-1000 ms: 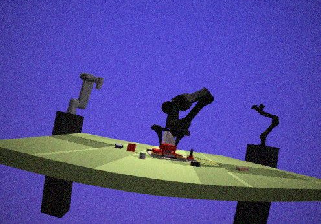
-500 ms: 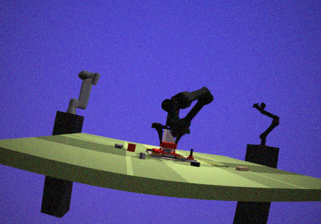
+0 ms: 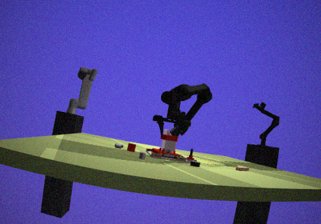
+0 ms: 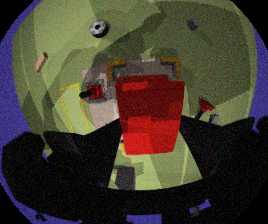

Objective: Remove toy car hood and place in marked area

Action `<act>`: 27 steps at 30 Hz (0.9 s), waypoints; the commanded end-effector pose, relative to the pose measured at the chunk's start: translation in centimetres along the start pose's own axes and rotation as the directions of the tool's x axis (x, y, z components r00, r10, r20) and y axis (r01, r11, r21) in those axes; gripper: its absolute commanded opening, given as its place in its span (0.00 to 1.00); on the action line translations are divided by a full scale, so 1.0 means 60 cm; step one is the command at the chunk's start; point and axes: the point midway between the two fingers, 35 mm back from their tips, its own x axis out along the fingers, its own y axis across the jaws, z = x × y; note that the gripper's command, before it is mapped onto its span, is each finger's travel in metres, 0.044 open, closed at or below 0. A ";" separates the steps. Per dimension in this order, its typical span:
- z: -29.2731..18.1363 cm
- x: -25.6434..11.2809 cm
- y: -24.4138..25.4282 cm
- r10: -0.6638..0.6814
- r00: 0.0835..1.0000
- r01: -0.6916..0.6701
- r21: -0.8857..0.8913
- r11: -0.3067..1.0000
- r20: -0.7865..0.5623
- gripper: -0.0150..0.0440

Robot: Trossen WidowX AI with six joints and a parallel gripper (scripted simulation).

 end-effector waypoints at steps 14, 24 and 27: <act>0.011 -0.014 0.078 -0.012 1.000 0.012 0.001 1.000 0.003 0.25; 0.011 -0.018 0.148 -0.016 1.000 0.016 0.000 1.000 0.004 0.25; 0.009 -0.019 0.168 -0.016 1.000 0.016 -0.001 1.000 0.004 0.25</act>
